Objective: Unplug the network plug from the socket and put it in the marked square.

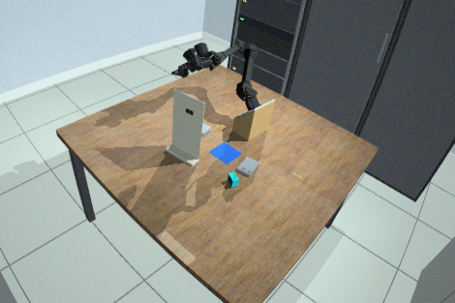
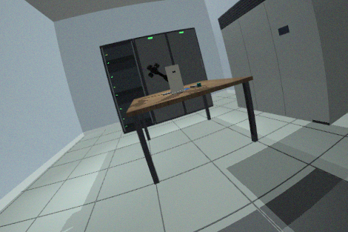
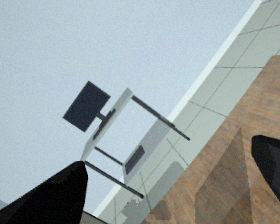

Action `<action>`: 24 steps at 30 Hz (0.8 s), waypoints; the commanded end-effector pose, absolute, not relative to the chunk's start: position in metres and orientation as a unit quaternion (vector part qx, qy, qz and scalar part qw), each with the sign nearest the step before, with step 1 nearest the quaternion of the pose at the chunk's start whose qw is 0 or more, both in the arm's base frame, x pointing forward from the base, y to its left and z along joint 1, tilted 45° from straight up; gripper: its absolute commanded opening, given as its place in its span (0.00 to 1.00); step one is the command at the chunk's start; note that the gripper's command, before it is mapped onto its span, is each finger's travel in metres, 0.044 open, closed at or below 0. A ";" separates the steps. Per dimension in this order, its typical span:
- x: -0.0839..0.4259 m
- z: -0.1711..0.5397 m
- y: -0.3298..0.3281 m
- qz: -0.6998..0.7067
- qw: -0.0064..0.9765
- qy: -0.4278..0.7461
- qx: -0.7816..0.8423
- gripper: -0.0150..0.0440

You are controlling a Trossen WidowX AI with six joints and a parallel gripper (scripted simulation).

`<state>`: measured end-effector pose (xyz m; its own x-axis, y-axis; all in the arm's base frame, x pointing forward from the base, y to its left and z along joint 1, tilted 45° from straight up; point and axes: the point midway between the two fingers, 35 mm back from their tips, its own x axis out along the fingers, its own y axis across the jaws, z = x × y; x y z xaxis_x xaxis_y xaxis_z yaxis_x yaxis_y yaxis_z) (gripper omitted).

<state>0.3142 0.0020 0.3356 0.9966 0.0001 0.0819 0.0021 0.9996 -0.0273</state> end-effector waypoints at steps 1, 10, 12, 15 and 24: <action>0.314 0.334 0.002 0.001 0.999 -0.039 -0.011 0.89; 0.307 0.266 0.019 0.072 0.990 0.046 0.115 0.52; 0.303 0.250 0.023 0.086 0.983 0.069 0.148 0.52; 0.296 0.226 0.030 0.104 0.969 0.105 0.197 0.52; 0.269 0.160 0.048 0.138 0.903 0.215 0.346 0.52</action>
